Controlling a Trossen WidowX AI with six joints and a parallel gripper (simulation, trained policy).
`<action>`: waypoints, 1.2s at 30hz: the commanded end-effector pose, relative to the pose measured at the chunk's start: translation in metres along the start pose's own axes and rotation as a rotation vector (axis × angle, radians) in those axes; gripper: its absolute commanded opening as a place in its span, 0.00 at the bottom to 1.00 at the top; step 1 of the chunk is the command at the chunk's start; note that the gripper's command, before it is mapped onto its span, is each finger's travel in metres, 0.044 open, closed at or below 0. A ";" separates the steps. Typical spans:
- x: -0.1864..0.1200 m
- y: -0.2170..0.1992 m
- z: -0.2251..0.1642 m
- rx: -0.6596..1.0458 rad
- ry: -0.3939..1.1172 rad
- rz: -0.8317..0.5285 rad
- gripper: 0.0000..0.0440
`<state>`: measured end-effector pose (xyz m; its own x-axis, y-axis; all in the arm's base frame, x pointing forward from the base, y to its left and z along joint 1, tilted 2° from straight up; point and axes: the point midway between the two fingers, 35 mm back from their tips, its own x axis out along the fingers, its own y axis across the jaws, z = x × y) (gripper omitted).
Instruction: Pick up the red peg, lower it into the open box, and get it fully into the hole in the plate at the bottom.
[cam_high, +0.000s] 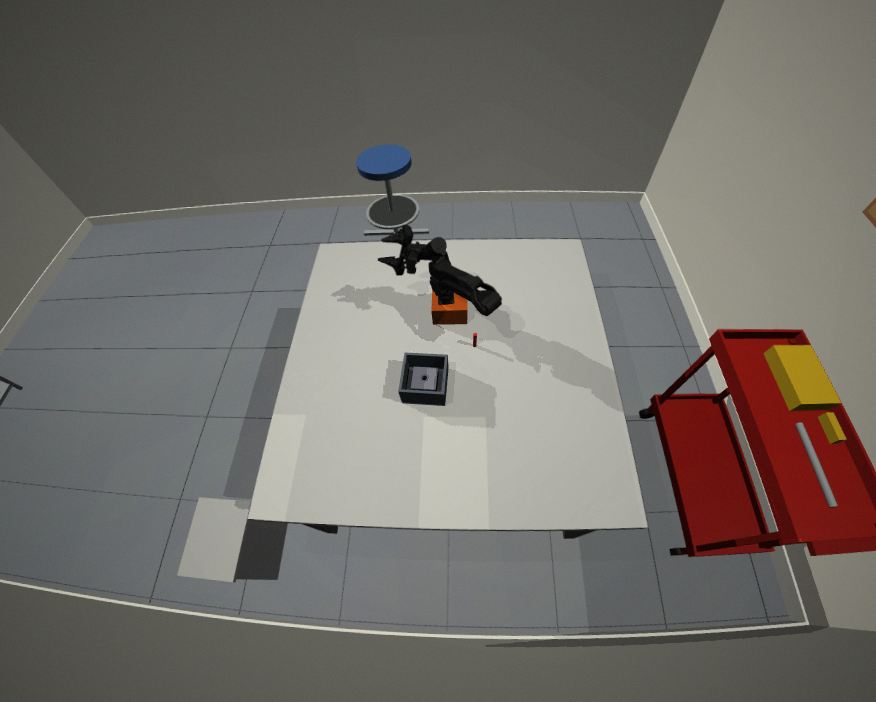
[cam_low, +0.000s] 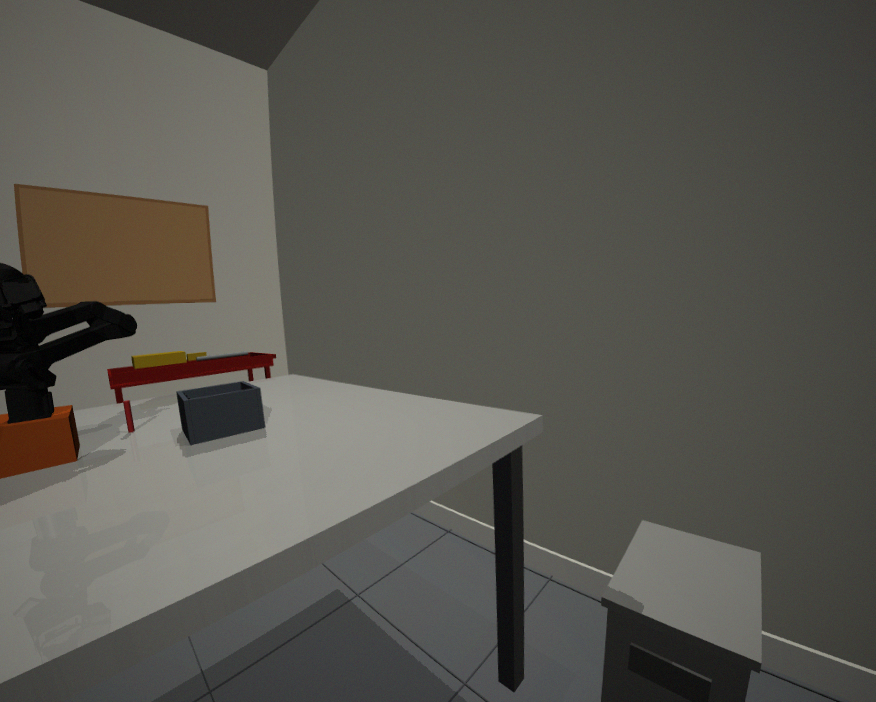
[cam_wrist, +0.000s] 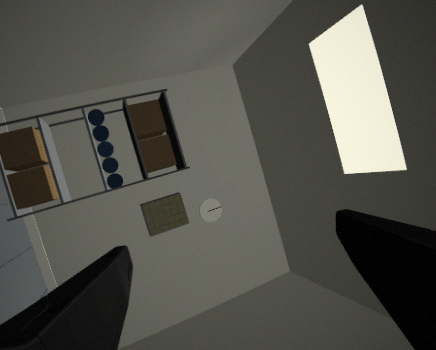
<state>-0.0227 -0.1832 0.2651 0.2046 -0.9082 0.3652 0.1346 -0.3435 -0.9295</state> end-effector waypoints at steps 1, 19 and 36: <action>0.002 -0.003 0.001 0.007 -0.005 -0.007 0.94; 0.050 -0.003 0.024 0.584 -0.085 0.062 1.00; 0.082 0.032 0.079 1.080 -0.080 0.357 1.00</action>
<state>0.0637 -0.2469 0.2707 0.4315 -0.8873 0.1627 0.8023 0.2950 -0.5189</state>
